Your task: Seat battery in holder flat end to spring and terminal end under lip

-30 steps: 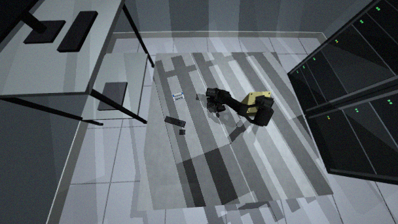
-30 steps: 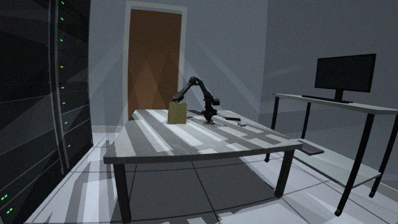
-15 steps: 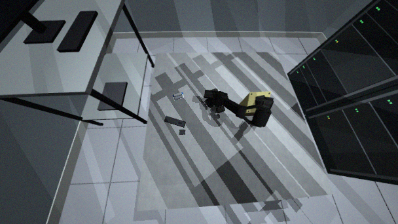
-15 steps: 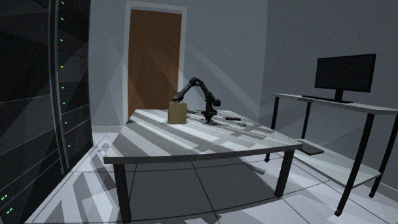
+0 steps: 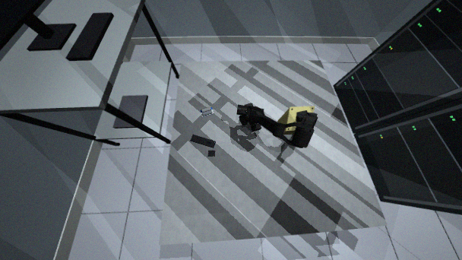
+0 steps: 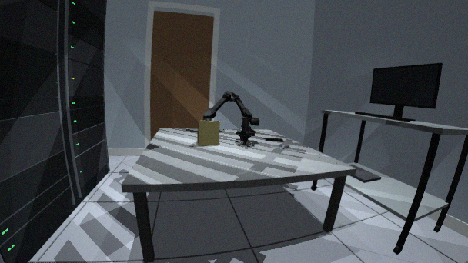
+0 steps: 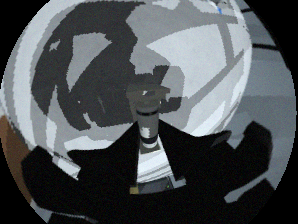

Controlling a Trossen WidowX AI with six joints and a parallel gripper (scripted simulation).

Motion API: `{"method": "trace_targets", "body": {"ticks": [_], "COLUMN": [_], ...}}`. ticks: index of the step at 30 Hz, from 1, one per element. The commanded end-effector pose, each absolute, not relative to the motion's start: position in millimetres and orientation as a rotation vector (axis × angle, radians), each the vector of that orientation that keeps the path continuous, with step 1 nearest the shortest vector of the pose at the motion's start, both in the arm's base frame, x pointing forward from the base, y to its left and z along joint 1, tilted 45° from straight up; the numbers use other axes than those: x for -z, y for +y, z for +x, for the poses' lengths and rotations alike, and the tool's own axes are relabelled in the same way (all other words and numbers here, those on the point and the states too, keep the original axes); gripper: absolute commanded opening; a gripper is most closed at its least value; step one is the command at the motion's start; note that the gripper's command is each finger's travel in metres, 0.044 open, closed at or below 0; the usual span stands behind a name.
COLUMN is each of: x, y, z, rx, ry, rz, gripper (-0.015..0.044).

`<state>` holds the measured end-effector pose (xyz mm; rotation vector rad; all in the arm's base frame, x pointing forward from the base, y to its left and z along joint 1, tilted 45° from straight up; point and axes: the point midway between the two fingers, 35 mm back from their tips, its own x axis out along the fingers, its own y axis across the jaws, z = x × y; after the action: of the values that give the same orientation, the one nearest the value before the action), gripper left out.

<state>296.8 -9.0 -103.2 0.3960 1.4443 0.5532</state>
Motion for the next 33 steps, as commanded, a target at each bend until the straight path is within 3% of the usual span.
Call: {"method": "trace_targets", "body": {"ticks": [1, 33], "x": [105, 100], "y": [-7, -9], "z": [294, 308], "rx": [-0.552, -0.544], "ry": [1.458, 1.437], "rz": [0.4, 0.398], "gripper": [0.0086, 0.0086]}}
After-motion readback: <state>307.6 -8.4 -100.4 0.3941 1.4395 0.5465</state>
